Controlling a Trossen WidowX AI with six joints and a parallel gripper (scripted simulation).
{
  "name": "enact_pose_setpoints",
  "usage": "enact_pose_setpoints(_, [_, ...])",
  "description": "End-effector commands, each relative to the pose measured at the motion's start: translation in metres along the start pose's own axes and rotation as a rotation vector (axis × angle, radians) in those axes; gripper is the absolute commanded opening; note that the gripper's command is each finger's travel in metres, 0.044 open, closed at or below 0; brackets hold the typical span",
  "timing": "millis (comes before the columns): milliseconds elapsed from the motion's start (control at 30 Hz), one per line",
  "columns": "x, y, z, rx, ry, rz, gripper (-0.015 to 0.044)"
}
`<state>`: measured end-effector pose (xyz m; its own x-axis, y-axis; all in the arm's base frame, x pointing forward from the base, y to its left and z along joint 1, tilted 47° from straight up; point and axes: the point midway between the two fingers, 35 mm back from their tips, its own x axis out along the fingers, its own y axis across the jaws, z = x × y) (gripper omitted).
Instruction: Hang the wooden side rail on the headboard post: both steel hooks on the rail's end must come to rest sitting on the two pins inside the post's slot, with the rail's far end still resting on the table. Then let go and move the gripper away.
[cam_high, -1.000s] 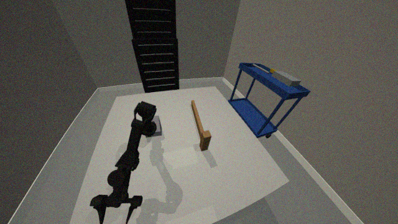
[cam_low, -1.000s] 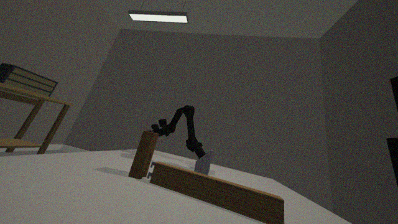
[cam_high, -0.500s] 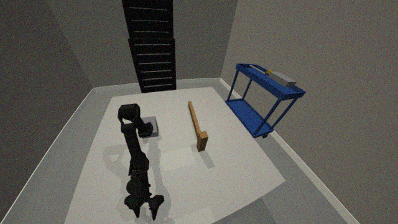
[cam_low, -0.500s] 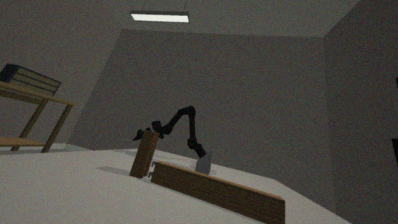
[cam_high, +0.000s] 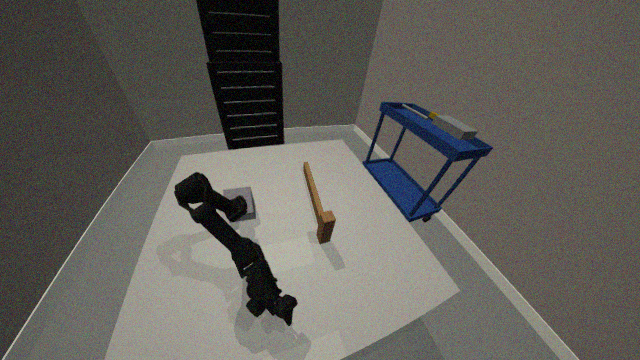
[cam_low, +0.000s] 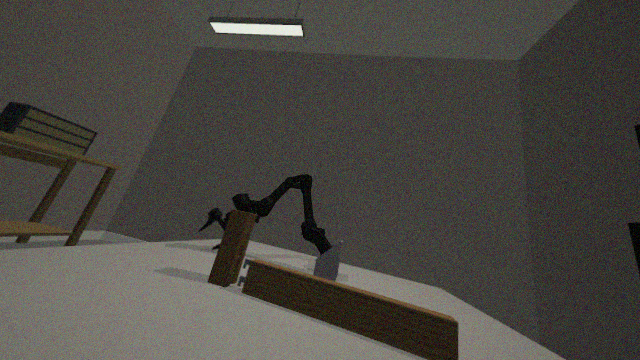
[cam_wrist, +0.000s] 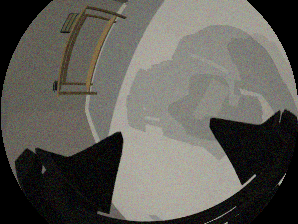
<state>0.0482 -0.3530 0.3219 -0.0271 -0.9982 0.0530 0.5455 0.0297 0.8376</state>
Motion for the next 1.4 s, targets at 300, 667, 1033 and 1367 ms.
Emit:
enact_pose_setpoints(300, [-0.037, 0.001, -0.121, 0.371, 0.233, -0.146, 0.044])
enact_pose_setpoints(667, [-0.101, -0.006, -0.202, 0.621, 0.335, -0.309, 0.044])
enact_pose_setpoints(1033, [-0.177, -0.017, -0.25, 0.813, 0.368, -0.398, 0.044])
enact_pose_setpoints(1367, [-0.245, -0.026, -0.267, 0.986, 0.402, -0.39, 0.044])
